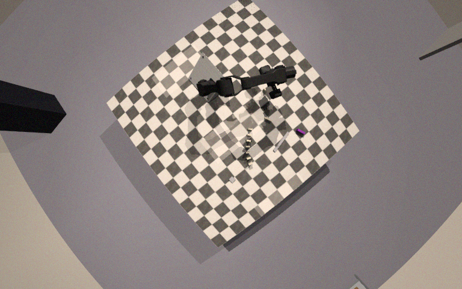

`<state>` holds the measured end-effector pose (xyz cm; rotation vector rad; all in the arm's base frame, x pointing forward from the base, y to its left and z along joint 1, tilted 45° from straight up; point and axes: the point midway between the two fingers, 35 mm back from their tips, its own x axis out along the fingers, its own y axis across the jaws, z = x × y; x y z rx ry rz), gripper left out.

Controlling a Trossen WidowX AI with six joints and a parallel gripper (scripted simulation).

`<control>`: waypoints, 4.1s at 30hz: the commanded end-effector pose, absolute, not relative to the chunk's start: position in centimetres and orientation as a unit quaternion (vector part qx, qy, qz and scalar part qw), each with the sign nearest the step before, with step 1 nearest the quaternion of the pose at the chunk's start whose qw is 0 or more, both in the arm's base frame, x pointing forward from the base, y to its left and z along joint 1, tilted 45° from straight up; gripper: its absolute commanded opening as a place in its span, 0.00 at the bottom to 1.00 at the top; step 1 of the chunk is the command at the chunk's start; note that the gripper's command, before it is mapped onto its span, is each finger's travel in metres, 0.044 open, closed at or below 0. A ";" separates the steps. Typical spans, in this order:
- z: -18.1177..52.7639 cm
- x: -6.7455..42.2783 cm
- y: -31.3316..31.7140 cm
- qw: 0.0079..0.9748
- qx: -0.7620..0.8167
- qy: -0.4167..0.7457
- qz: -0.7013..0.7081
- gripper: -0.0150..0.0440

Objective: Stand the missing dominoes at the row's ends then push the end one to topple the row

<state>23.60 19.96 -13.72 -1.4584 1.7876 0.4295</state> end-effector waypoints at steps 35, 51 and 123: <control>-19.1 23.4 14.1 0.382 -0.577 0.704 0.158 0.47; -14.1 24.2 19.8 0.383 -0.576 0.704 0.160 0.44; -4.4 32.8 -1.2 0.691 0.038 0.485 -0.534 0.44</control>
